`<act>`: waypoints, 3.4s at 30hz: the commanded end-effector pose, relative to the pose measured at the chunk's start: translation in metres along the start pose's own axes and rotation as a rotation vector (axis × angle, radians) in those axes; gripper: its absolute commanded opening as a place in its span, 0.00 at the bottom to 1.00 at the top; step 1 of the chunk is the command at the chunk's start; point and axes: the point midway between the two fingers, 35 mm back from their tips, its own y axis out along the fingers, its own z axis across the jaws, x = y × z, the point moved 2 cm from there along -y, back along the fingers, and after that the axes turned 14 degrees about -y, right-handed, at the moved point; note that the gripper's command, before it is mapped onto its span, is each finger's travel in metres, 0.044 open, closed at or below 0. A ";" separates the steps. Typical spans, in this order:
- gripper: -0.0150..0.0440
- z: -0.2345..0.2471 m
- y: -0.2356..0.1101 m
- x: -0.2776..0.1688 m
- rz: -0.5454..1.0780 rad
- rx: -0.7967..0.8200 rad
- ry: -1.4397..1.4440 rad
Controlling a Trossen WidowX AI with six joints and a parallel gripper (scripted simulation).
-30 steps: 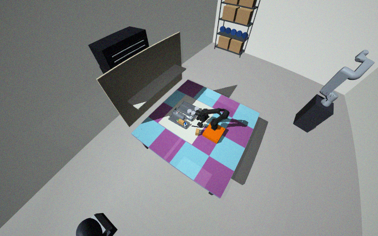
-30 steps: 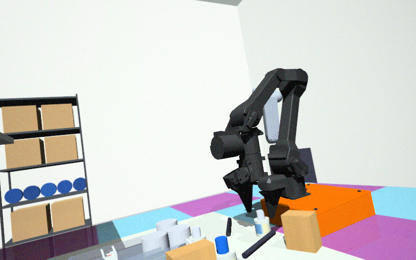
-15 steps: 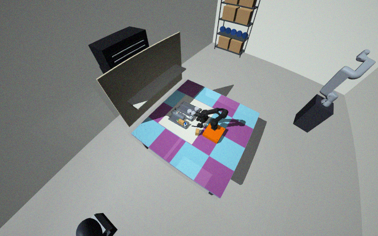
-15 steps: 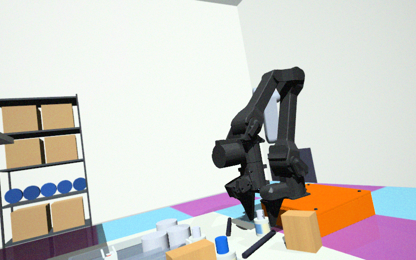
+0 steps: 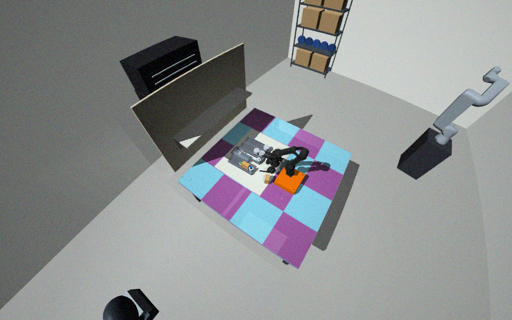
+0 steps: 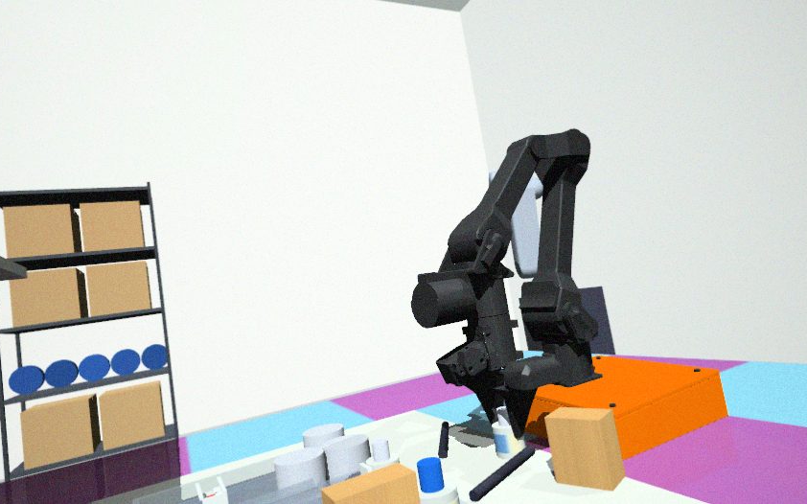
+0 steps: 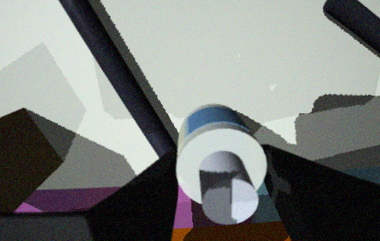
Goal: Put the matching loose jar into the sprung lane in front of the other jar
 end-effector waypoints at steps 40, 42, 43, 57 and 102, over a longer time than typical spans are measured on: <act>0.25 -0.021 -0.094 0.055 -0.006 0.003 -0.010; 0.25 -0.022 -0.091 0.062 -0.006 0.002 -0.012; 0.25 -0.023 -0.090 0.066 -0.007 0.002 -0.013; 0.25 -0.036 -0.062 0.119 -0.011 0.001 -0.028; 0.25 -0.040 -0.031 0.138 -0.012 0.001 -0.031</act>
